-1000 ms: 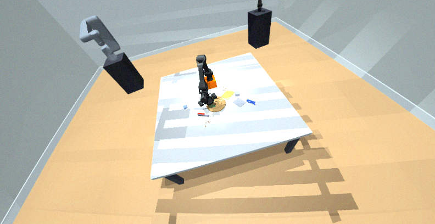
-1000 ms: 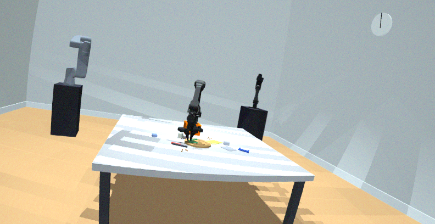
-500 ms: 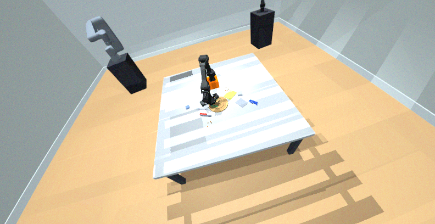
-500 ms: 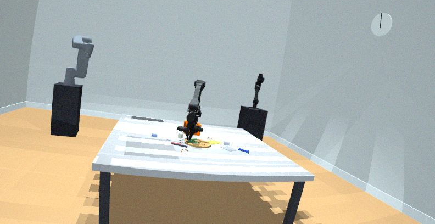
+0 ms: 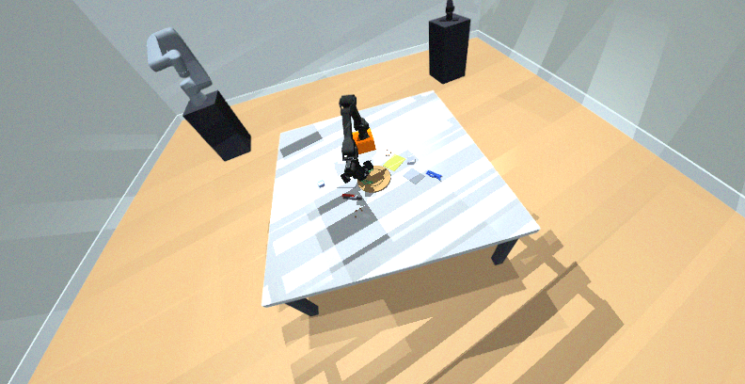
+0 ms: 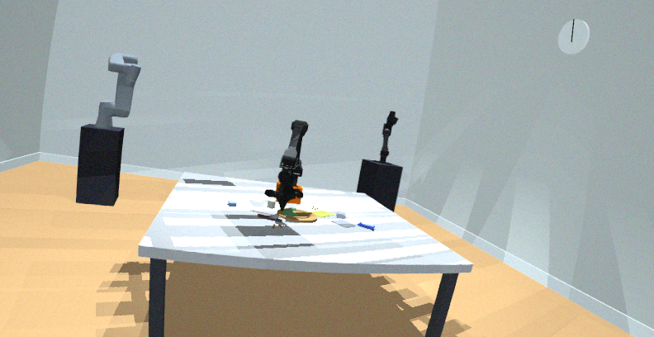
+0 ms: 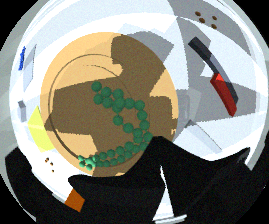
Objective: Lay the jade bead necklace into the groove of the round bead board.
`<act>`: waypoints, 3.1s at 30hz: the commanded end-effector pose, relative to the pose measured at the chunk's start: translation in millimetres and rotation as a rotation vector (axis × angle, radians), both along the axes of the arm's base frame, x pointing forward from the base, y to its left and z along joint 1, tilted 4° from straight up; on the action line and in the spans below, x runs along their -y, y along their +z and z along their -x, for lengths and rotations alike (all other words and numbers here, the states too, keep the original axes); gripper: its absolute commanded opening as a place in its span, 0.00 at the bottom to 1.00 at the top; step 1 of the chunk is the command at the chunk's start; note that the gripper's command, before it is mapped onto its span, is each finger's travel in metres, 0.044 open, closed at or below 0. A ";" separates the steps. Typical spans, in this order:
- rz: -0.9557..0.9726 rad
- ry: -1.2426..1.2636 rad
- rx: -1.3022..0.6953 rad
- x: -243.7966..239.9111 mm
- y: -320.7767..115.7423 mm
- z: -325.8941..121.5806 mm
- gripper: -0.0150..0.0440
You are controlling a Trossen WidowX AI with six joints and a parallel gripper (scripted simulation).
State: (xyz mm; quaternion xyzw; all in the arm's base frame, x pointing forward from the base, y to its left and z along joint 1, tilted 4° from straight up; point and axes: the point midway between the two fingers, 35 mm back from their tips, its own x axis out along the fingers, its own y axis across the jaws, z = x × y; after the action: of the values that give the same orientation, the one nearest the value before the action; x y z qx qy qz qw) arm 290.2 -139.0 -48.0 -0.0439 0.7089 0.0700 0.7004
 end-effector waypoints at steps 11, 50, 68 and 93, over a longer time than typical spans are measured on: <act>0.000 0.000 0.000 0.0 0.0 0.0 0.74; 0.000 0.005 -0.008 -0.2 0.2 0.4 1.00; 0.007 -0.387 -0.021 -14.2 8.8 -10.4 0.73; 0.022 -1.480 -0.061 -57.5 33.8 -35.0 0.68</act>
State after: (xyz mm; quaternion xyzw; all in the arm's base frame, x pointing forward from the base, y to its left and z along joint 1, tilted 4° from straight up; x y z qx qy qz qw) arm 323.0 -82.3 -17.0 0.4259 0.5833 -0.4157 0.5529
